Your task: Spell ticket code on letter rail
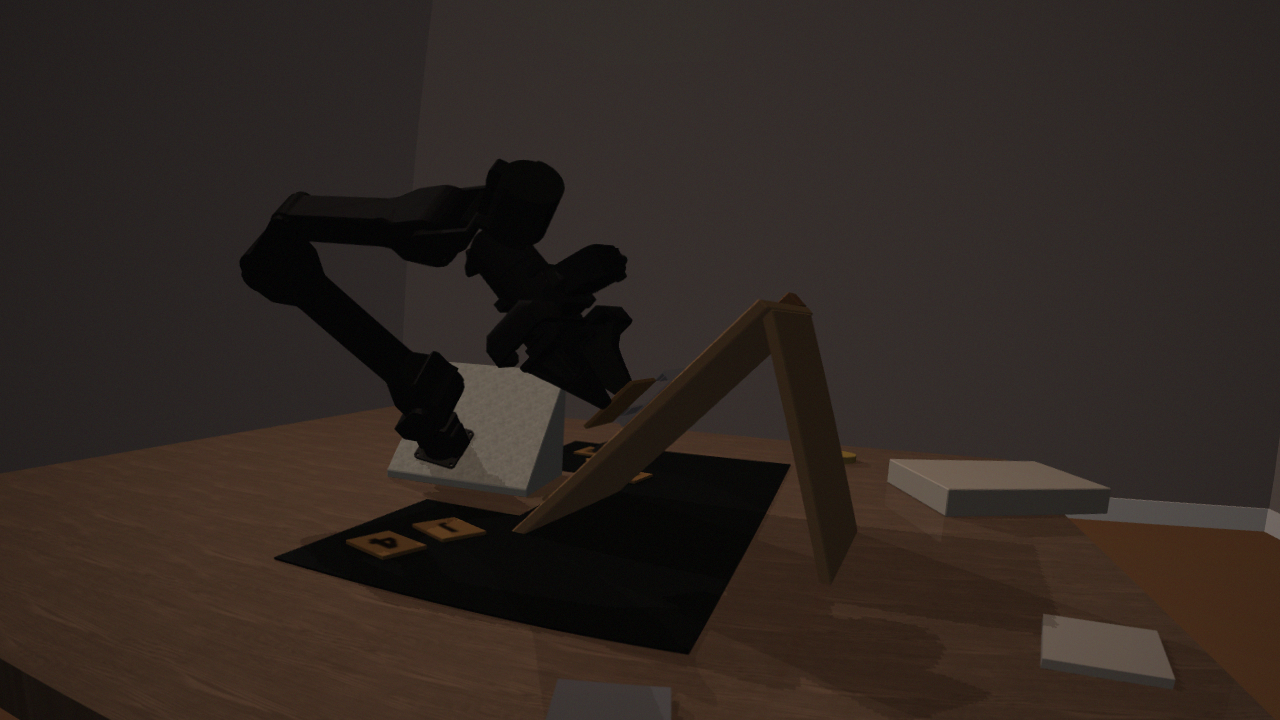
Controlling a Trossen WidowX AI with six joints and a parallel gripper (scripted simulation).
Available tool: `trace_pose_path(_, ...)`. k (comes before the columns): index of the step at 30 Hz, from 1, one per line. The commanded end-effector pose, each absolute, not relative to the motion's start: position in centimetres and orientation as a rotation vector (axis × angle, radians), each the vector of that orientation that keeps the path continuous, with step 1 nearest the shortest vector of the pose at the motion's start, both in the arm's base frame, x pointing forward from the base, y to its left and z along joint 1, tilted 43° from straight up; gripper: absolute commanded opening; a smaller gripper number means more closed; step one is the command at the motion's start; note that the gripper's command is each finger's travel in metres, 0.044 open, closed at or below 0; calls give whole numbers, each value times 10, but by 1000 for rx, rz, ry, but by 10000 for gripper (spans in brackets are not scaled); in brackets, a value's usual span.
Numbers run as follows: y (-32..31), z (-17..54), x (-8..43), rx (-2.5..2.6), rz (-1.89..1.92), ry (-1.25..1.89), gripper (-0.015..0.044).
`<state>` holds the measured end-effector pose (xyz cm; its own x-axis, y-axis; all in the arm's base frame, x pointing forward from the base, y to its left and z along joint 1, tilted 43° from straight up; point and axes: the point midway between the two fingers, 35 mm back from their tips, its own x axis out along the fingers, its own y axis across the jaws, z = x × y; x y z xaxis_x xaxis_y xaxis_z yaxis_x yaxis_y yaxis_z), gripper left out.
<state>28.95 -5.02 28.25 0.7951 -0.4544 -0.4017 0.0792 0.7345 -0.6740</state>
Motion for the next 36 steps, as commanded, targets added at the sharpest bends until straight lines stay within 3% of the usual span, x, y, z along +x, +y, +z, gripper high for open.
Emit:
trace_pose_path(1, -48, 281, 290, -684, -317, 585, 0)
trace_pose_path(36, -36, 269, 292, -684, -316, 586, 0)
